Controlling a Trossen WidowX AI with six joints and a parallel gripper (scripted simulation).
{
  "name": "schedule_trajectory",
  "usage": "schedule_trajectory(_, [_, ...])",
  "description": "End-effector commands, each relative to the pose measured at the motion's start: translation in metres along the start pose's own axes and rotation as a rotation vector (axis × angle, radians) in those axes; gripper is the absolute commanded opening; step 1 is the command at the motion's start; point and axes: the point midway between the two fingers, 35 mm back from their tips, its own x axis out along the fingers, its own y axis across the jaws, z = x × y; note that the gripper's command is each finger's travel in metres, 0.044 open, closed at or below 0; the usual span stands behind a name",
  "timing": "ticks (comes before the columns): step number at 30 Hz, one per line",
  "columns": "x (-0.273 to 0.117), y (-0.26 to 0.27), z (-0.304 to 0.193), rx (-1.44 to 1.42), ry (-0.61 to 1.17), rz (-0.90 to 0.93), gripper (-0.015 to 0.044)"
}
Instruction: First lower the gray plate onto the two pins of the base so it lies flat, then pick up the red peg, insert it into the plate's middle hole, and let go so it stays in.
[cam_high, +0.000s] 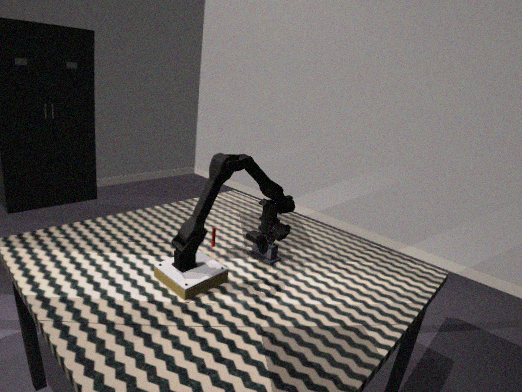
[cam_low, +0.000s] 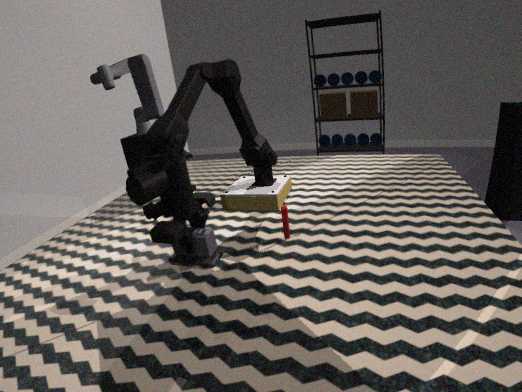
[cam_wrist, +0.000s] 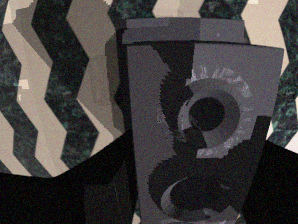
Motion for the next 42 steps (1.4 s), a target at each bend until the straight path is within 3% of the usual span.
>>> schedule_trajectory(1, [0.0,0.0,0.0,0.0,0.0,0.001,0.0053])
schedule_trajectory(16, [0.0,0.0,0.0,0.0,0.0,0.001,0.044])
schedule_trajectory(26, [-0.003,0.001,0.0,0.0,0.0,0.001,0.044])
schedule_trajectory(34, [-0.112,0.002,0.0,-0.003,-0.005,0.0,0.044])
schedule_trajectory(42, [-0.12,0.002,-0.004,-0.009,-0.005,0.0,0.044])
